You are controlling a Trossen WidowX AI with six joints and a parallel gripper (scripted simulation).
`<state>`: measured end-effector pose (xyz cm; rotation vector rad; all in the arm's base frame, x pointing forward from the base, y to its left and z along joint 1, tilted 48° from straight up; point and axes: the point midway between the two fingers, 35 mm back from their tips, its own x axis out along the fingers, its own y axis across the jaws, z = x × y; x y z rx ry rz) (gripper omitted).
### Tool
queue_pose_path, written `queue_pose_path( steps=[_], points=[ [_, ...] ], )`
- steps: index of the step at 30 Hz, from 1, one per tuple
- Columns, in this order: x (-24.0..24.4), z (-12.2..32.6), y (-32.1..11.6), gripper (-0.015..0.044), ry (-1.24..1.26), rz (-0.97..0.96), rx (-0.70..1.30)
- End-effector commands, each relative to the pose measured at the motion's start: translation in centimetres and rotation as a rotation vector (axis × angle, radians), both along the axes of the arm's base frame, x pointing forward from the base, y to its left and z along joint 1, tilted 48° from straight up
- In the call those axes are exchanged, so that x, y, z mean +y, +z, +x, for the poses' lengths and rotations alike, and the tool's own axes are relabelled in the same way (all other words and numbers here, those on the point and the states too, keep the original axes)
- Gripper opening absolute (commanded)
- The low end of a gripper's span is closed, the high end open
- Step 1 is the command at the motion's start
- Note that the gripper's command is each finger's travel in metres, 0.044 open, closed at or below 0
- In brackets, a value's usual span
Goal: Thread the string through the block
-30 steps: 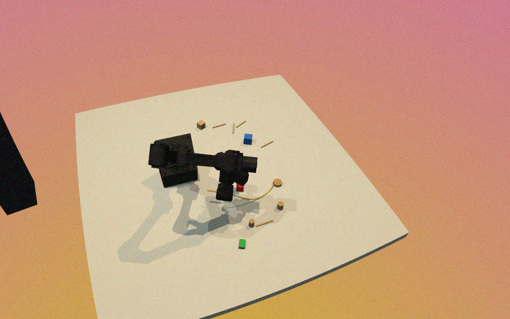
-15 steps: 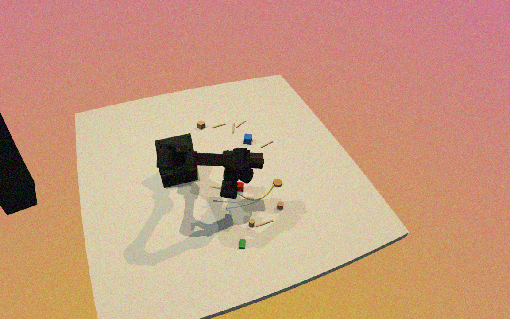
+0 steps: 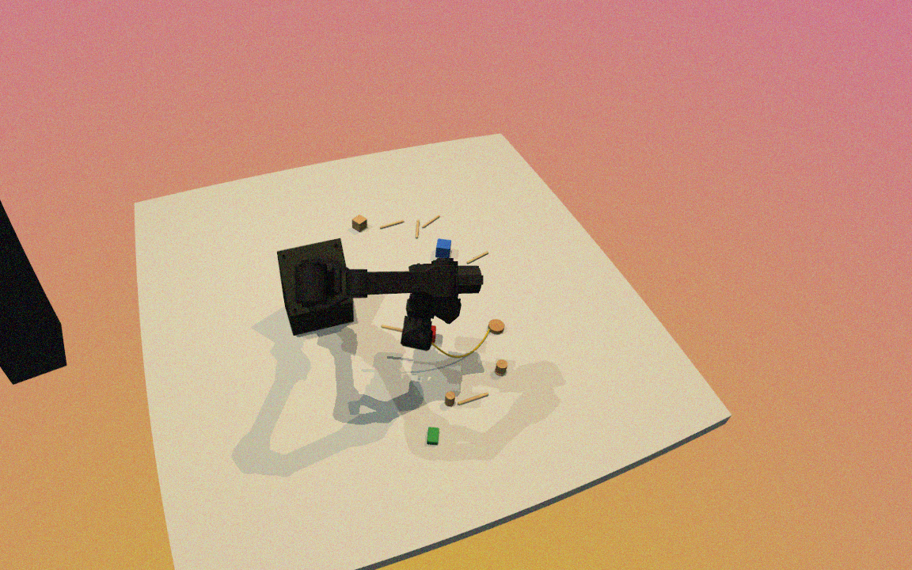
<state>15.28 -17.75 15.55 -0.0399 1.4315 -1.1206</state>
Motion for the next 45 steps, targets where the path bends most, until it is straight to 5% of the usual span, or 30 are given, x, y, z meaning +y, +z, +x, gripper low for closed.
queue_pose_path(
  steps=[1,38,45],
  points=[
    [0.2,0.5,0.3,0.0,-0.013,0.008,0.0],
    [2.6,3.9,2.6,0.0,-0.113,0.037,0.081],
    [1.8,3.8,3.4,0.0,-0.25,0.026,-0.062]
  ],
)
